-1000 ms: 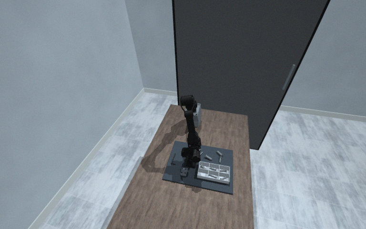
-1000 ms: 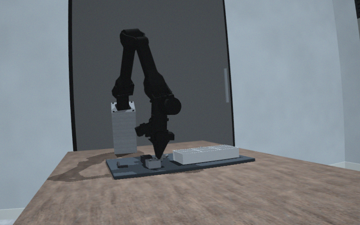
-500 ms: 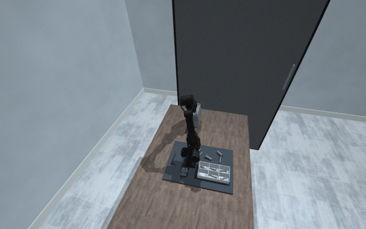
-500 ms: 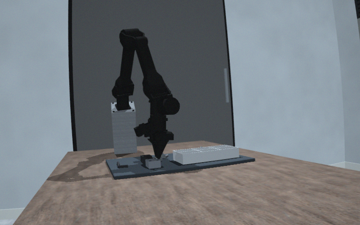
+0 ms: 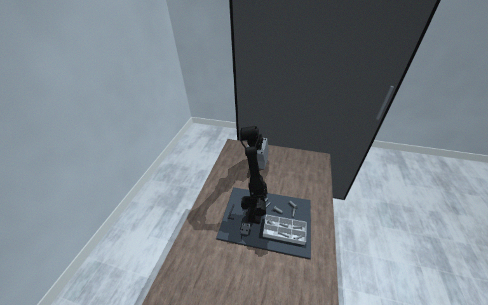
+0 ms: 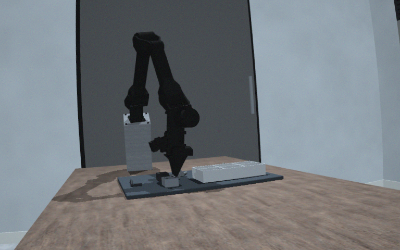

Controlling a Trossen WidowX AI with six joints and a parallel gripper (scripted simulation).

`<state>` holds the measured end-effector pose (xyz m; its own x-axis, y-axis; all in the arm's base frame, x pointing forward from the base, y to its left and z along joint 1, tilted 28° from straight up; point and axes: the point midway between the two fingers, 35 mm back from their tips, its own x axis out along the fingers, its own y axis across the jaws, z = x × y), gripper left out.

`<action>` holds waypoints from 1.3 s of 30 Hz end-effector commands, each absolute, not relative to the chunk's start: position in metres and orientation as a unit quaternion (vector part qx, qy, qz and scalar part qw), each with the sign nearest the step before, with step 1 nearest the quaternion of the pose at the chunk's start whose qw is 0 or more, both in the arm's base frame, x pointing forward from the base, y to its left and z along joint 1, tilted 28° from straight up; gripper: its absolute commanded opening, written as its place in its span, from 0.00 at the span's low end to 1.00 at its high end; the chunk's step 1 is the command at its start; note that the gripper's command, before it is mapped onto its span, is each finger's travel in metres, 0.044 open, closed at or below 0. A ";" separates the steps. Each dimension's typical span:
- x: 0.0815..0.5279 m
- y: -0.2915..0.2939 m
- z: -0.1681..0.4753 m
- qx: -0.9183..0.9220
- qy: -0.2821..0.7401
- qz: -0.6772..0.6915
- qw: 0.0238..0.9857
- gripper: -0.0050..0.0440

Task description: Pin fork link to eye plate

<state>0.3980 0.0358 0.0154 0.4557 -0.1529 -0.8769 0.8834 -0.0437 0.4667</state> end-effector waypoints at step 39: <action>0.397 0.034 0.015 0.587 0.305 -0.425 0.618 0.13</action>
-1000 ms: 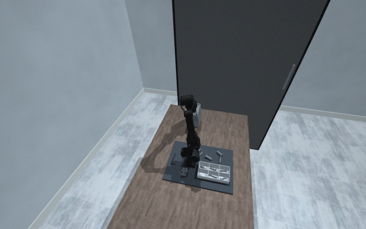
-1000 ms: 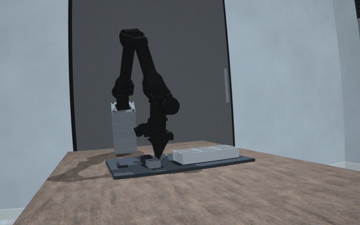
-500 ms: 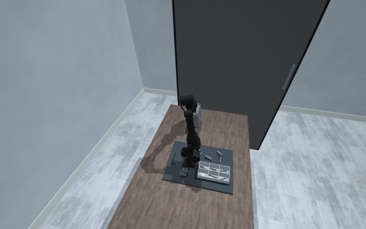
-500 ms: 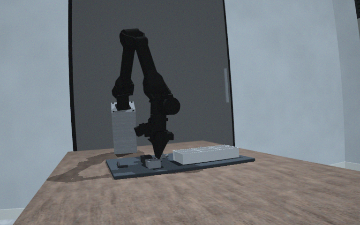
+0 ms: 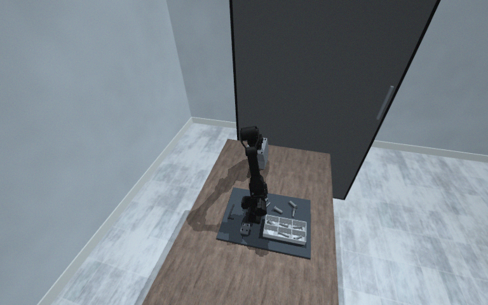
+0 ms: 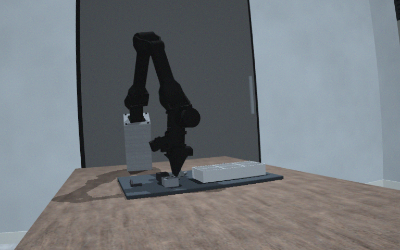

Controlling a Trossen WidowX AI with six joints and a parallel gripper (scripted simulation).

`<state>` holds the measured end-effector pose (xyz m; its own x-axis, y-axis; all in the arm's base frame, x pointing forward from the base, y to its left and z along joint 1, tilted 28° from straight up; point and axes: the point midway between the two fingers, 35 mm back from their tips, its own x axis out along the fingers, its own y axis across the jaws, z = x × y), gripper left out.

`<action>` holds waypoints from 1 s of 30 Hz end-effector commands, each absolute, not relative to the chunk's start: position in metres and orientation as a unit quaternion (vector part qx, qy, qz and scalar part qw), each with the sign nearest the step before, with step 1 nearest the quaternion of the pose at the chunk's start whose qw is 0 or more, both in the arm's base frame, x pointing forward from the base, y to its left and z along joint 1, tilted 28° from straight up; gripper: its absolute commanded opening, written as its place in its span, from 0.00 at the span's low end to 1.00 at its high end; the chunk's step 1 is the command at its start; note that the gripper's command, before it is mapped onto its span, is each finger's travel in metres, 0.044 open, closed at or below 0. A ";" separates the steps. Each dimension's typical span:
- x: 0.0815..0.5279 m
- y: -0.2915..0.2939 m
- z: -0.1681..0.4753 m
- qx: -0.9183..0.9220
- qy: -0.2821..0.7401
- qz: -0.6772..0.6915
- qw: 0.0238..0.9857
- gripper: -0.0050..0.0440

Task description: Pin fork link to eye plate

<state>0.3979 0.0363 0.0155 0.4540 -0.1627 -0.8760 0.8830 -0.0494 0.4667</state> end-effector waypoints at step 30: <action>0.396 0.033 0.020 0.591 0.310 -0.420 0.615 0.30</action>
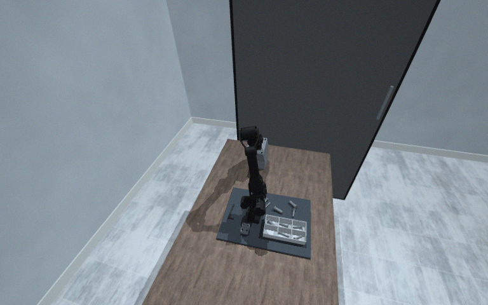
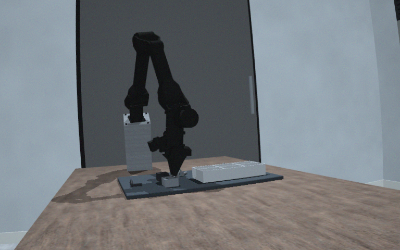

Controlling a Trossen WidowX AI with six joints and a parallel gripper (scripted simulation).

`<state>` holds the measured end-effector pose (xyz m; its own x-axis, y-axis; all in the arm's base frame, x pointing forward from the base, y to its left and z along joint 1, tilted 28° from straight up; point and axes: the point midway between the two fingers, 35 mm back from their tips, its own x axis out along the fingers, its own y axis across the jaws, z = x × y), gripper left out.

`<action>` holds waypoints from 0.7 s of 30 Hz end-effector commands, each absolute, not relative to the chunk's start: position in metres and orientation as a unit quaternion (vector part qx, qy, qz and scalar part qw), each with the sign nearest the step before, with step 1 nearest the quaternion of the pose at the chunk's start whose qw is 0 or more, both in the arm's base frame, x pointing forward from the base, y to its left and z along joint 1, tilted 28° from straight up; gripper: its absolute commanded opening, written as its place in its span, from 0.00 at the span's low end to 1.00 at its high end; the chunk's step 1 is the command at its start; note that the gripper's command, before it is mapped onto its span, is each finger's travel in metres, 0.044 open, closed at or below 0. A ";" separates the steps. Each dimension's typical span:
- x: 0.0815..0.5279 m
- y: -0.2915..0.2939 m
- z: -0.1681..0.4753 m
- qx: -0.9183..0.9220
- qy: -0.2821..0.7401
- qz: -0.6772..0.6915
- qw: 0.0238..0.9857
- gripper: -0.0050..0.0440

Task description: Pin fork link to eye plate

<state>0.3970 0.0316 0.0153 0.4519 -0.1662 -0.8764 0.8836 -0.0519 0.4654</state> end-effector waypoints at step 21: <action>0.389 0.038 0.038 0.607 0.328 -0.399 0.604 0.10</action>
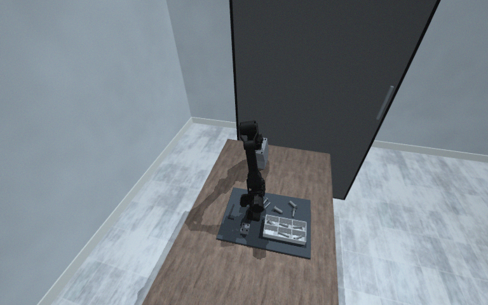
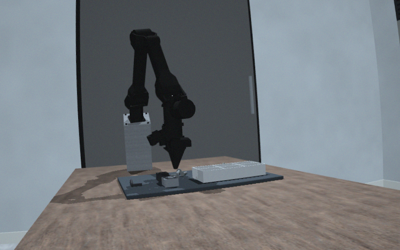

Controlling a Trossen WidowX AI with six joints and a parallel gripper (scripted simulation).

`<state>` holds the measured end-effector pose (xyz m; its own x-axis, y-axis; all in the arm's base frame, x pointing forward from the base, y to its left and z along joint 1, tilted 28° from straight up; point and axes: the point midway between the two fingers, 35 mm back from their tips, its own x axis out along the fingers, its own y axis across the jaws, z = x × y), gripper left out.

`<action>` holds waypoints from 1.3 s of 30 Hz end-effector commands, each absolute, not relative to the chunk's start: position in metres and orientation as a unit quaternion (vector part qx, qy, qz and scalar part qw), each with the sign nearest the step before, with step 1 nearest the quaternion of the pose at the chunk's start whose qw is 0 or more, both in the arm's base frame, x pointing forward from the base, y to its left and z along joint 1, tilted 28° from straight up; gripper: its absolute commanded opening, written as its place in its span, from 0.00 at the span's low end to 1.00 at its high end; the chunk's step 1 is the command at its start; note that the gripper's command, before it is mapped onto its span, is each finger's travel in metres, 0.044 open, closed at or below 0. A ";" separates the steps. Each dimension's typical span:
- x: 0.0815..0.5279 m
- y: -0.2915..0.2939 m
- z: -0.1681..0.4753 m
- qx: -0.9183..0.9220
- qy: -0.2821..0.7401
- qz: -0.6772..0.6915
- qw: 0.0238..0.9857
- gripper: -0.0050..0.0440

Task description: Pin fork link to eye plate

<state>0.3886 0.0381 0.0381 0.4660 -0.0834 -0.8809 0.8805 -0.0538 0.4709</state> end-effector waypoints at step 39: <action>0.397 0.059 0.020 0.606 0.333 -0.398 0.603 0.10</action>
